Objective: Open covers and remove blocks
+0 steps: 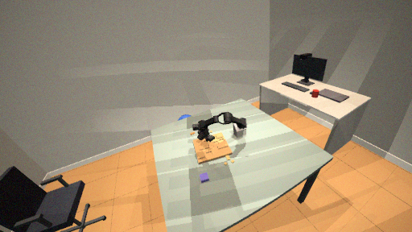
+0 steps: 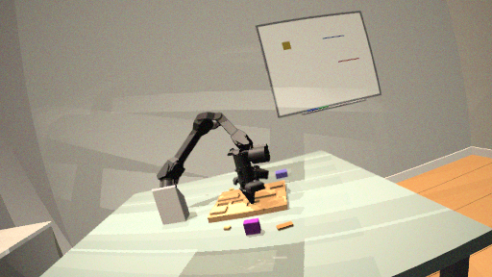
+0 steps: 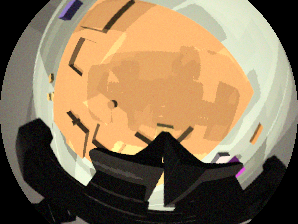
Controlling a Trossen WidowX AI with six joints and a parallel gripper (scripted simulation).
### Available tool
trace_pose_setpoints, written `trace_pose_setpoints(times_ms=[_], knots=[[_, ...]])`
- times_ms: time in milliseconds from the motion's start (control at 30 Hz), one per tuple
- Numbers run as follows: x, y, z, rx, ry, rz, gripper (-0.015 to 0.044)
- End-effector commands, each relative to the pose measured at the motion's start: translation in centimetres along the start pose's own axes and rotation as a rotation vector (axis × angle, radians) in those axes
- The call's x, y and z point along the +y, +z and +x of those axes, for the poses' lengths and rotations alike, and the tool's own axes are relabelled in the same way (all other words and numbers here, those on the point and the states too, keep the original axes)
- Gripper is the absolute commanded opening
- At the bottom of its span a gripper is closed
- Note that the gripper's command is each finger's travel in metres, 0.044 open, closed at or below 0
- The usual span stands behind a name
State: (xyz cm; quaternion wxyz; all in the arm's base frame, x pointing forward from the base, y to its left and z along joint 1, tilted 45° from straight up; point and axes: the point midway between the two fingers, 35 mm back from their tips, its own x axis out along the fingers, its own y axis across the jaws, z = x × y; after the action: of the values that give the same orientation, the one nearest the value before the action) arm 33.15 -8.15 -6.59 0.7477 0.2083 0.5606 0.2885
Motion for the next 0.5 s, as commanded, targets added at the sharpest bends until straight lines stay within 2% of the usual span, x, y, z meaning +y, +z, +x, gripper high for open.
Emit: trace_pose_setpoints(times_ms=[0, 367, 467], knots=[[0.10, 0.39, 0.20, -0.003, 0.003, 0.002, 0.0000], [0.09, 0.37, 0.21, -0.003, 0.003, 0.002, 0.0000], [0.09, 0.37, 0.21, -0.003, 0.002, -0.089, 0.0000]])
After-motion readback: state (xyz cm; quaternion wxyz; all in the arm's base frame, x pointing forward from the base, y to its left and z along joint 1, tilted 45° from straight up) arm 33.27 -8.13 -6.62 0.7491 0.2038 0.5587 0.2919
